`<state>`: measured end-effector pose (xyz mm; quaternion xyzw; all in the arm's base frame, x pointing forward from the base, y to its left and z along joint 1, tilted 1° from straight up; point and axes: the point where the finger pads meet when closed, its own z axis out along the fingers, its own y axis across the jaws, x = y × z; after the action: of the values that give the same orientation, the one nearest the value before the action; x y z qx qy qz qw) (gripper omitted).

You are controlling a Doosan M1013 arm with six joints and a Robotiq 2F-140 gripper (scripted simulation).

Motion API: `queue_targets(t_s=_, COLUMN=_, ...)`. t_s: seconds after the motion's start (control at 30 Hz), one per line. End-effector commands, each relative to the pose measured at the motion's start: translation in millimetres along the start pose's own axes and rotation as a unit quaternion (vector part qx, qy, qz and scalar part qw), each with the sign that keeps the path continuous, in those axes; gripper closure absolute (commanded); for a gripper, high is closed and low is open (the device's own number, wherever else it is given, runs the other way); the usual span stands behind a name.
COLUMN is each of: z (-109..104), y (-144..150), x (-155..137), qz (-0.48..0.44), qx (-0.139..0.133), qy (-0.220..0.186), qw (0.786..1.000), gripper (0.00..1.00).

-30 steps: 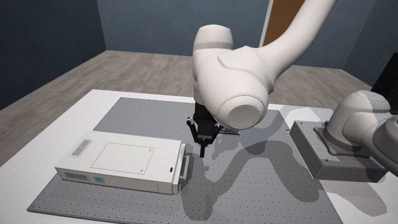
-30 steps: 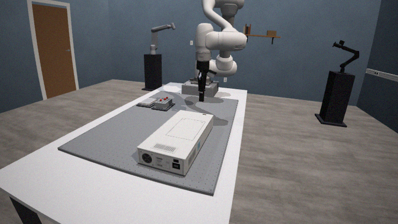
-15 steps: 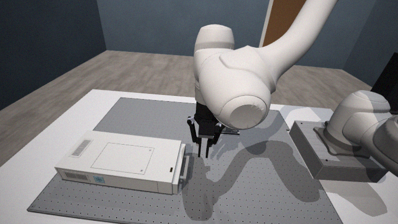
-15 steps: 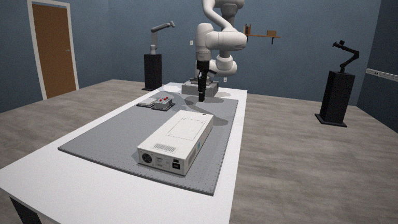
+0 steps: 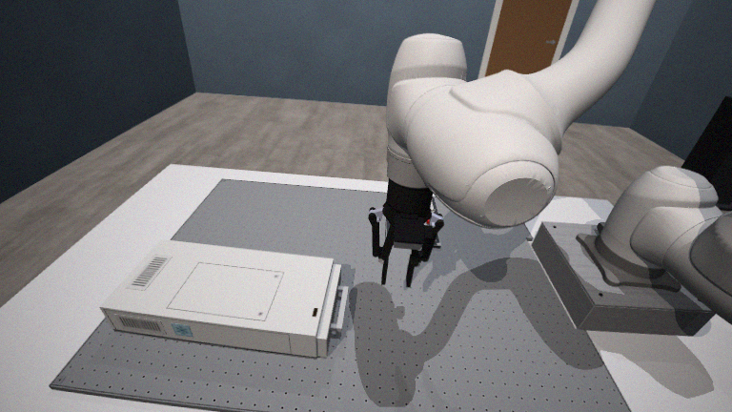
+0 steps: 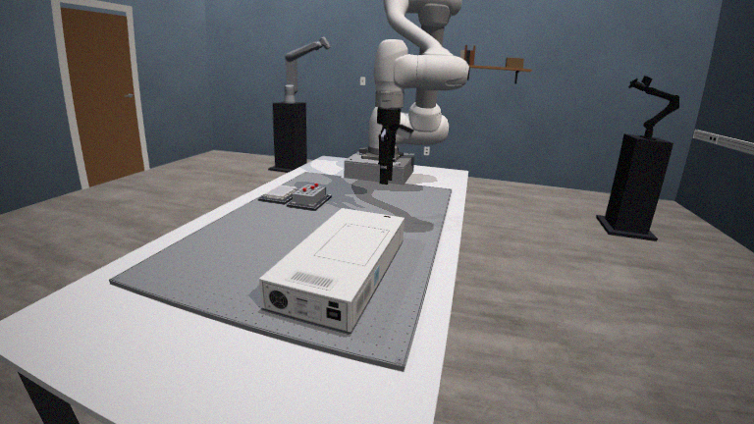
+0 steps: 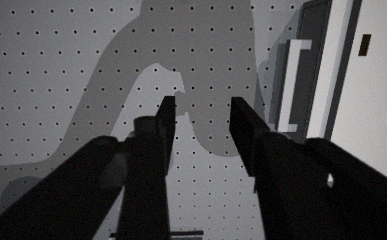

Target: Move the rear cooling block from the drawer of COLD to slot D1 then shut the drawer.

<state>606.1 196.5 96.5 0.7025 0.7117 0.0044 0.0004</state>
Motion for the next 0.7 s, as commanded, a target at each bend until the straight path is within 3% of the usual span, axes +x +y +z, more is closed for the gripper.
queue_targets(t_s=0.0, z=-10, y=-19, x=1, qz=-0.001, qx=-0.001, qy=-0.001, qw=1.000, gripper=0.65)
queue_targets(t_s=0.43, z=-26, y=-60, x=1, qz=-0.001, qx=-0.001, qy=-0.002, qw=1.000, gripper=0.65)
queue_targets(t_s=0.67, z=-26, y=-58, x=1, qz=-0.002, qx=-0.003, qy=-0.001, qw=1.000, gripper=0.65)
